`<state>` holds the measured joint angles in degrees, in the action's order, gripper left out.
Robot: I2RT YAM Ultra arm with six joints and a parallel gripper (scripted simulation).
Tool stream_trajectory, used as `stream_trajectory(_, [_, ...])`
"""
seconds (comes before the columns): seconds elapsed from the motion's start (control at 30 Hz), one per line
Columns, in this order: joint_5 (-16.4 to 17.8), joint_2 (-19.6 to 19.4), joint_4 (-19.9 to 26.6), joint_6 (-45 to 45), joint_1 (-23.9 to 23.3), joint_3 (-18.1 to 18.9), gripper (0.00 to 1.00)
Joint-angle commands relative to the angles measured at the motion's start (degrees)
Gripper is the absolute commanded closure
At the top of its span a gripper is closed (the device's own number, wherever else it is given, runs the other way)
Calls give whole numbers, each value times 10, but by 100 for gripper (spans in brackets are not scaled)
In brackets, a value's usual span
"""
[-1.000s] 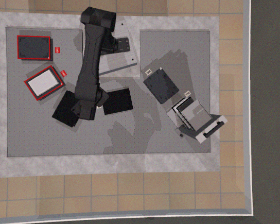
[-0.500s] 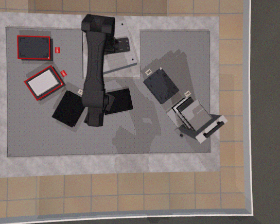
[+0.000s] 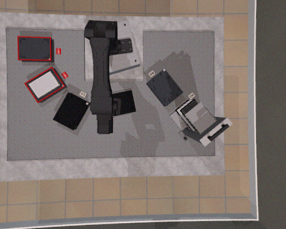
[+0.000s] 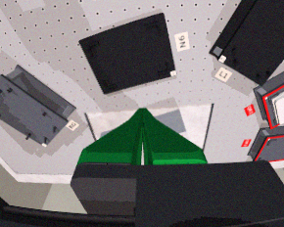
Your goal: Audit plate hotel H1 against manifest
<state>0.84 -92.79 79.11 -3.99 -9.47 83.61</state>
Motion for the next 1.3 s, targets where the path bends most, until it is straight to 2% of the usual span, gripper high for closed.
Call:
stream_trajectory(0.0, [-1,4,-1,50,0,8,100])
stream_trajectory(0.13, [-1,2,24,50,0,34,100])
stream_trajectory(0.37, [-1,0,45,50,0,58,100])
stream_trajectory(1.03, [-6,-8,46,-69,119,67,100])
stream_trajectory(1.27, [-2,47,-18,-79,162,6,100])
